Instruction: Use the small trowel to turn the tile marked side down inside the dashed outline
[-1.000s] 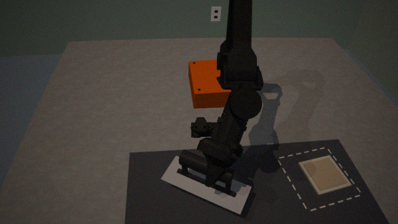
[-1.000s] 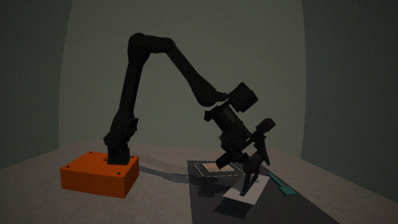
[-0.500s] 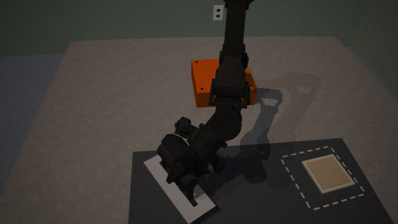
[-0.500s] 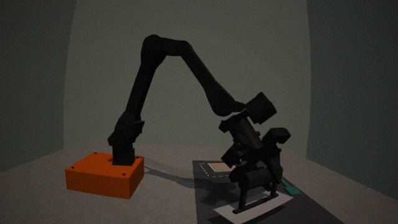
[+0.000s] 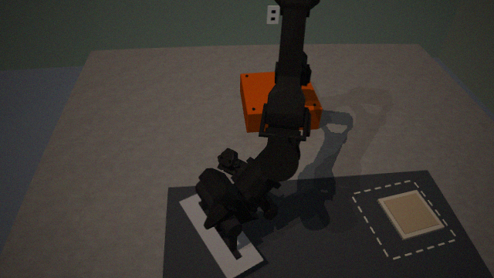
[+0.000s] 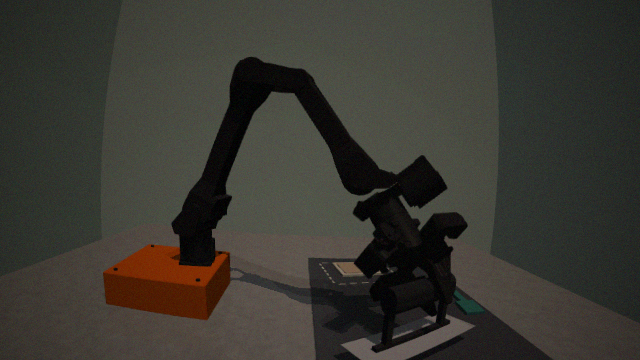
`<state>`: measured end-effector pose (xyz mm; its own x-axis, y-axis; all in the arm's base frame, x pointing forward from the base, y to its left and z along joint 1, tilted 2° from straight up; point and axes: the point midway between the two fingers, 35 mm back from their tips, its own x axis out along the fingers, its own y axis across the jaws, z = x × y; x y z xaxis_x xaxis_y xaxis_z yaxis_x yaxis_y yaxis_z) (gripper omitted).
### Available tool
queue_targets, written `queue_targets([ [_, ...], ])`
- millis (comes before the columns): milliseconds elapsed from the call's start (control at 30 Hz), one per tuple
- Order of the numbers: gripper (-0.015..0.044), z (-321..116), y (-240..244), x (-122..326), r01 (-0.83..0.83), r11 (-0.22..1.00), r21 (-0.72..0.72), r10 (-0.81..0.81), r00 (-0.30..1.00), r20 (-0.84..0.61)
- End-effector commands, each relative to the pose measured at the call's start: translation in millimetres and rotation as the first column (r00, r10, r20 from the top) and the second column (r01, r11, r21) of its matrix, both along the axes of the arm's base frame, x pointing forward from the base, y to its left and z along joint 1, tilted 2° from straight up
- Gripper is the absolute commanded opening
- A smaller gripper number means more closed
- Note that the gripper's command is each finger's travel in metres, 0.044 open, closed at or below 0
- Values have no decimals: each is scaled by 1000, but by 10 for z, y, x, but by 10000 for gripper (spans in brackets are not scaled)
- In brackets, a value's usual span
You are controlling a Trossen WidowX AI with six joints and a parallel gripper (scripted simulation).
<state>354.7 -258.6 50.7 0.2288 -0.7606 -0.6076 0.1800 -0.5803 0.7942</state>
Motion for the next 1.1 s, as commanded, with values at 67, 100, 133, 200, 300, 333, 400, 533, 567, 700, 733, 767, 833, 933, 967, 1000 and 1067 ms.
queue_targets([
  [67, 0, -67, -15, 0, 9, 1000, -7, -9, 1000, 7],
  [100, 0, -83, -16, 0, 9, 1000, -7, -9, 1000, 7],
  [133, 0, -99, -17, 0, 9, 1000, -7, -9, 1000, 7],
  [200, 0, -132, -18, 0, 9, 1000, -7, -9, 1000, 7],
  [300, 0, -180, -20, 0, 9, 1000, -7, -8, 1000, 7],
  [333, 0, -196, -20, -1, 9, 1000, -6, -8, 1000, 7],
  [400, 0, -229, -21, -1, 9, 1000, -6, -8, 1000, 7],
  [533, 26, -252, -21, -2, 9, 1000, -6, -8, 1000, 7],
  [567, 53, -252, -21, -2, 9, 1000, -6, -8, 1000, 7],
  [700, 157, -252, -21, -2, 9, 1000, -6, -8, 1000, 7],
  [733, 184, -252, -21, -2, 9, 1000, -6, -8, 1000, 7],
  [767, 210, -252, -21, -2, 9, 1000, -6, -8, 1000, 7],
  [833, 263, -252, -21, -2, 9, 1000, -6, -8, 1000, 7],
  [933, 300, -252, -21, -2, 9, 1000, -6, -8, 1000, 7],
  [967, 300, -252, -21, -2, 9, 1000, -6, -8, 1000, 7],
  [1000, 300, -252, -21, -2, 9, 1000, -6, -8, 1000, 7],
  [1067, 300, -252, -21, -2, 9, 1000, -6, -8, 1000, 7],
])
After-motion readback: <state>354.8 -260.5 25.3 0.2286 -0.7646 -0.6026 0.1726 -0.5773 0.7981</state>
